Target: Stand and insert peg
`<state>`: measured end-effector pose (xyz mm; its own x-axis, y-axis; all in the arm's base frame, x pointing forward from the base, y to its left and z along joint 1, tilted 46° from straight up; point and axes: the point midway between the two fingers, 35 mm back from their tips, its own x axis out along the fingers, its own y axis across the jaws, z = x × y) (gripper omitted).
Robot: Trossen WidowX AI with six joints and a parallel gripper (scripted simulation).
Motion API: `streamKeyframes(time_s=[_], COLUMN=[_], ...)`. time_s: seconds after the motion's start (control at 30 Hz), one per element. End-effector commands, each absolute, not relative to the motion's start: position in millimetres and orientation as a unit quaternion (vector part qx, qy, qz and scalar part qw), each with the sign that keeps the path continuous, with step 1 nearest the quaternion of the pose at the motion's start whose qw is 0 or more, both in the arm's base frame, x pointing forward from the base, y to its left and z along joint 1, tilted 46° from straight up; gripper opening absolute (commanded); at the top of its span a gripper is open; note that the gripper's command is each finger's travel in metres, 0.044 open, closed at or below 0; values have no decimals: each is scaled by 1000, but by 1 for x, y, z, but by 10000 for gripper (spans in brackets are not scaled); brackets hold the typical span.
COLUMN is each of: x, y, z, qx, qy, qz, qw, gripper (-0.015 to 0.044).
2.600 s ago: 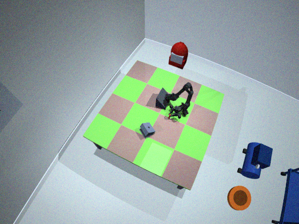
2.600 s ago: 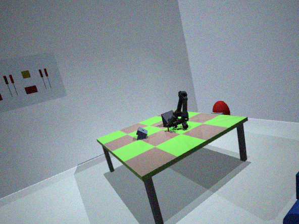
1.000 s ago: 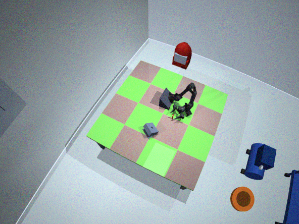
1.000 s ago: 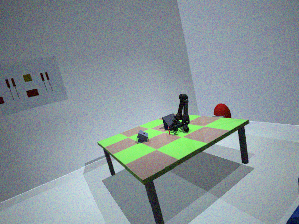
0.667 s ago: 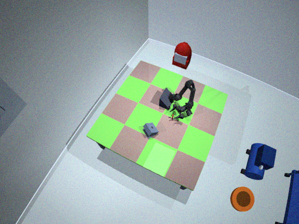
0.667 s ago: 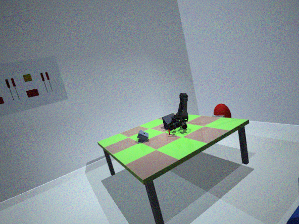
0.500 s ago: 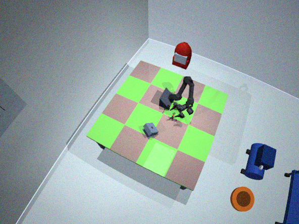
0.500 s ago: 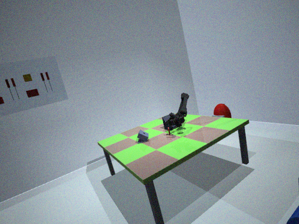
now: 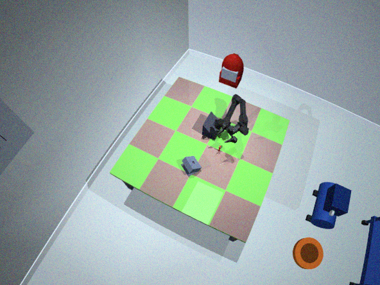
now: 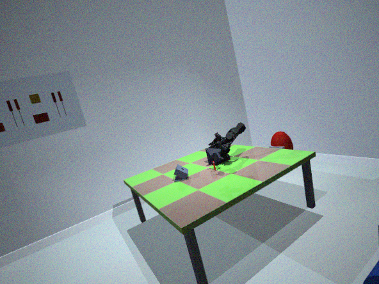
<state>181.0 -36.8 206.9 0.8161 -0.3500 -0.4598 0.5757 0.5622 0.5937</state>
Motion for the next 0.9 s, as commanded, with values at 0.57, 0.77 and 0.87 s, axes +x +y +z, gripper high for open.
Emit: streamKeyframes(time_s=[0.57, 0.77, 0.87], x=[187, 185, 185], y=[-19, -12, -9], z=[157, 146, 141], qx=[266, 261, 266], qy=[444, 527, 563], qz=[-222, -185, -163], qw=[826, 787, 765], gripper=[440, 440, 440])
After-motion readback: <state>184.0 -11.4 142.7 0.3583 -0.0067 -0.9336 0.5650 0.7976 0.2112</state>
